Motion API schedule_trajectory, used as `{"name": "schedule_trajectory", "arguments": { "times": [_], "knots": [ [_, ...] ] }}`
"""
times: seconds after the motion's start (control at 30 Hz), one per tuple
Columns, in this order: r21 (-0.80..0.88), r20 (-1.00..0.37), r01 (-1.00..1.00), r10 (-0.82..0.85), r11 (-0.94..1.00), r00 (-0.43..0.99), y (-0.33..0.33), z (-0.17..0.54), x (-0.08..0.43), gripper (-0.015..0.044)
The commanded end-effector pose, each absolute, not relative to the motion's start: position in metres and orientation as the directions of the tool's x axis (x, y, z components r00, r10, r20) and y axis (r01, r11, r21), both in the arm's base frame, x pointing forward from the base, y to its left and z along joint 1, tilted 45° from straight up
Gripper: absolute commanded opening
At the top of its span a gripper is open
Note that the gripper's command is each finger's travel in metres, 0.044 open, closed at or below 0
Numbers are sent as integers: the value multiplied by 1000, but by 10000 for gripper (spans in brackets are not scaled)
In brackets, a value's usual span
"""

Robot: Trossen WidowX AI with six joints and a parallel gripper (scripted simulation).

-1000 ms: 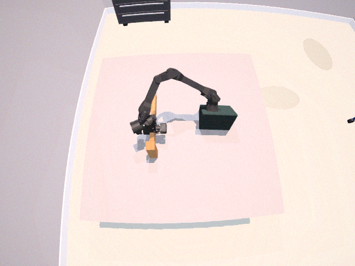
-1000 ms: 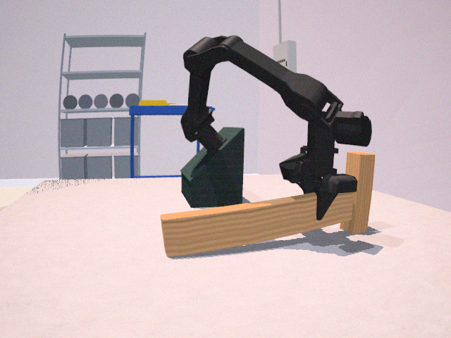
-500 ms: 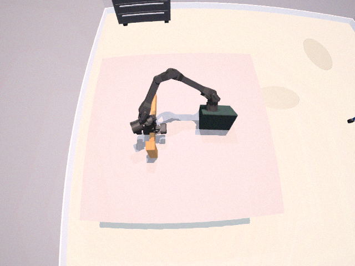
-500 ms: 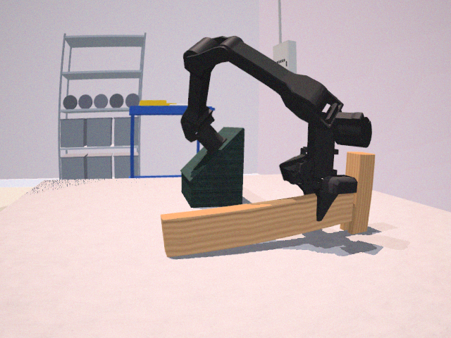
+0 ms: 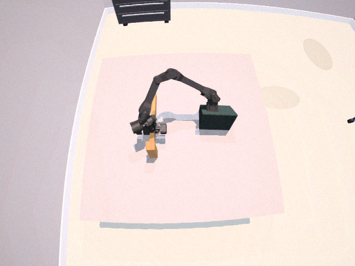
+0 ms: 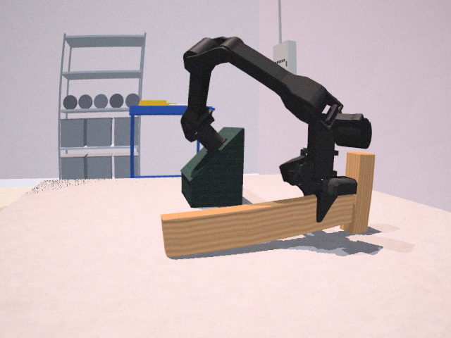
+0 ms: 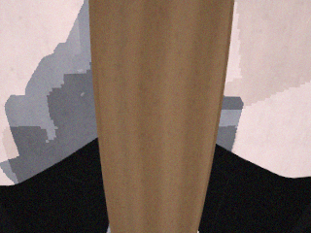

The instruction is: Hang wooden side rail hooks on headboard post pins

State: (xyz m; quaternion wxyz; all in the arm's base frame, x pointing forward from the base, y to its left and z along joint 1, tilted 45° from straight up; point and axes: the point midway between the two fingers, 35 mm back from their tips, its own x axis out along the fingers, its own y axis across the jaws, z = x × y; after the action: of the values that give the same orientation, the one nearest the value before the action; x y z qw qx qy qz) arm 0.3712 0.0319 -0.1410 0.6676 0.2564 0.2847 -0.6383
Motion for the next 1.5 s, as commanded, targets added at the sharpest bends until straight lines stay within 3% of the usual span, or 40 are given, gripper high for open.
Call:
{"name": "schedule_trajectory", "arguments": {
  "times": [0.0, 1.33, 1.47],
  "knots": [
    [-22, -712, 998, -702, 65, 30, 36, -142, 371, 0],
    [-22, -712, 998, -702, 65, 30, 31, -146, 372, 0],
    [-23, -708, 998, -706, 55, 23, 29, -145, 371, 105]
  ]
}}
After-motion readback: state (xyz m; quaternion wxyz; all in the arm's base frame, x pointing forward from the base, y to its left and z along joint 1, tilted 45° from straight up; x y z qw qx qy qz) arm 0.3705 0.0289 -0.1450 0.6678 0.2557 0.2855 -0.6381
